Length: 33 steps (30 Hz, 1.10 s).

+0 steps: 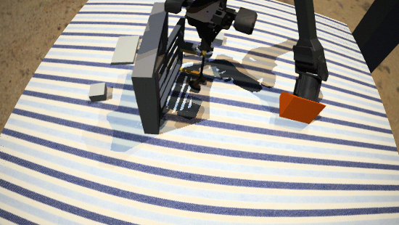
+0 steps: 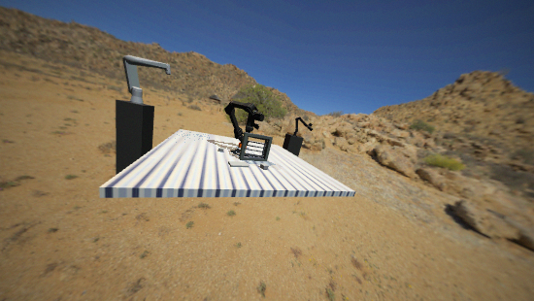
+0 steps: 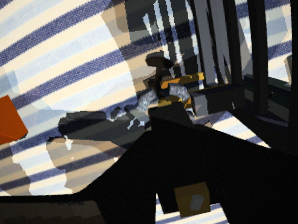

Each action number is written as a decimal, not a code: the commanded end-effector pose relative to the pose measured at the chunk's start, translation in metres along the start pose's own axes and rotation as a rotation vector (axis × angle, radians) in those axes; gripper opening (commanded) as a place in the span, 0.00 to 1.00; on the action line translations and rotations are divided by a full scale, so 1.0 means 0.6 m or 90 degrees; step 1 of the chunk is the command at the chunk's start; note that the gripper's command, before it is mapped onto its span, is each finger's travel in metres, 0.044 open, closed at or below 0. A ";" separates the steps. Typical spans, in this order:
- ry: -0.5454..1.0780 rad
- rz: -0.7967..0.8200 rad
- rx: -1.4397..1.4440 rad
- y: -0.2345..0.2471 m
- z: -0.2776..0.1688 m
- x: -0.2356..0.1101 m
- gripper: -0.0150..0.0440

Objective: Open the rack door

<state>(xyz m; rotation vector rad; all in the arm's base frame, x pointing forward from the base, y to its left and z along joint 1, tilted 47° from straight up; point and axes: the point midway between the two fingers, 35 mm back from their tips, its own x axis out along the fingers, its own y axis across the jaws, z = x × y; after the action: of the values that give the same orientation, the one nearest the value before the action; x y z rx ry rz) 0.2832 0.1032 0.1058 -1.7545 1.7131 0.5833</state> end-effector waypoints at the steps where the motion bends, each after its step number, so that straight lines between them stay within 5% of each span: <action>1: -0.006 -0.004 0.061 0.011 0.005 0.000 0.27; 33: -0.008 -0.001 0.361 0.119 0.065 0.000 0.27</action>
<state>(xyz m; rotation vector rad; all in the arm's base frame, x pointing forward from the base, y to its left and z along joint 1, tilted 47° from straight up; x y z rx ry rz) 0.2199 0.1284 0.0736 -1.3882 1.6727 0.1350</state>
